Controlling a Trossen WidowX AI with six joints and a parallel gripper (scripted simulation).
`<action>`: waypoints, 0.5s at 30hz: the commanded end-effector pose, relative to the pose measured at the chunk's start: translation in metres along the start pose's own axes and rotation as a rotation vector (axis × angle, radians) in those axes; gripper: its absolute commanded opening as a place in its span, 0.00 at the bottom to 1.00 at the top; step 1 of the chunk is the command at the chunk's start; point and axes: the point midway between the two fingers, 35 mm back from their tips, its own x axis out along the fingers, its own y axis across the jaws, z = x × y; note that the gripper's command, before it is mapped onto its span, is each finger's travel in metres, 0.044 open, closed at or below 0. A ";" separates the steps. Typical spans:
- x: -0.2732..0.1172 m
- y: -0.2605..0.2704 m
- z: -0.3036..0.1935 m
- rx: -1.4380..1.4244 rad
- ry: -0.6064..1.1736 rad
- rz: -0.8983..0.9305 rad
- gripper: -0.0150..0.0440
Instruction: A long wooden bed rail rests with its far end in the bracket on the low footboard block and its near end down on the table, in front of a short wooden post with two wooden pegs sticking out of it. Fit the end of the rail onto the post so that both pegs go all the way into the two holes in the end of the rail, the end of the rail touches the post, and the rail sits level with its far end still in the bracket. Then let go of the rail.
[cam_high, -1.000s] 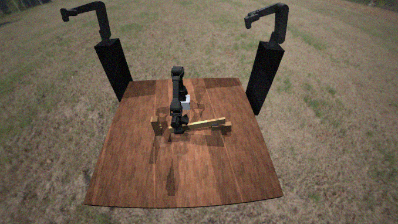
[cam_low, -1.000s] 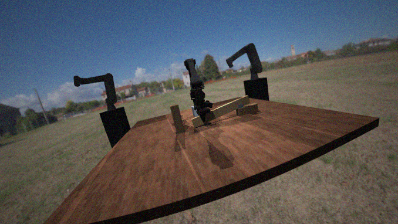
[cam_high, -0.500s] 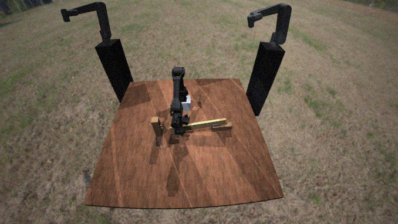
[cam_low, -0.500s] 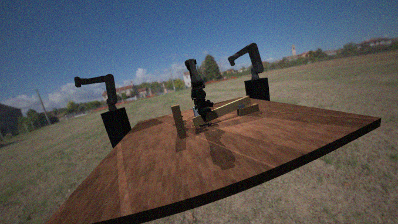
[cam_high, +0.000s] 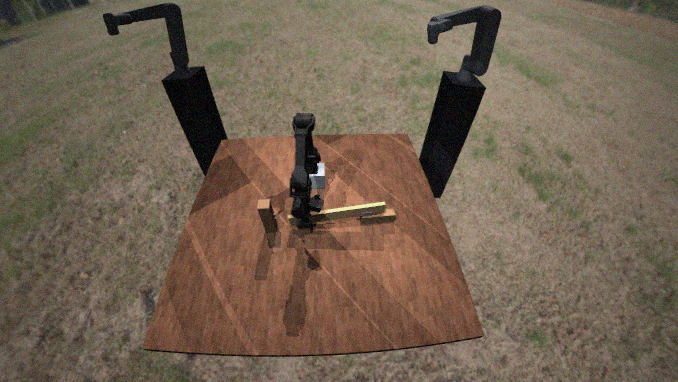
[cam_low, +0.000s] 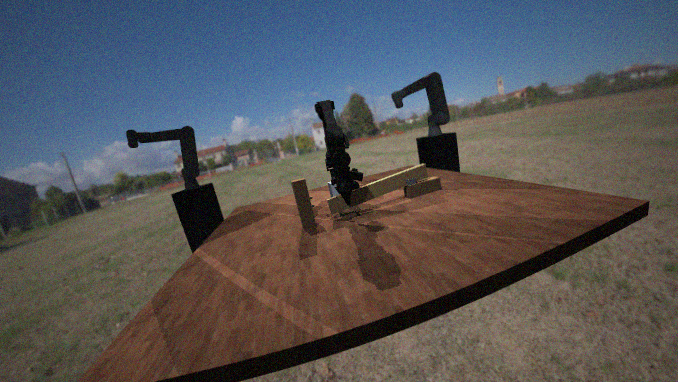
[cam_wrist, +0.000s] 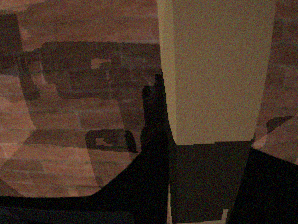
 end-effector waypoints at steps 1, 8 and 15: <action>-0.006 -0.004 0.001 -0.002 -0.005 -0.017 0.25; -0.010 -0.005 0.001 -0.002 -0.005 -0.017 0.25; -0.013 -0.005 0.001 -0.002 -0.005 -0.017 0.25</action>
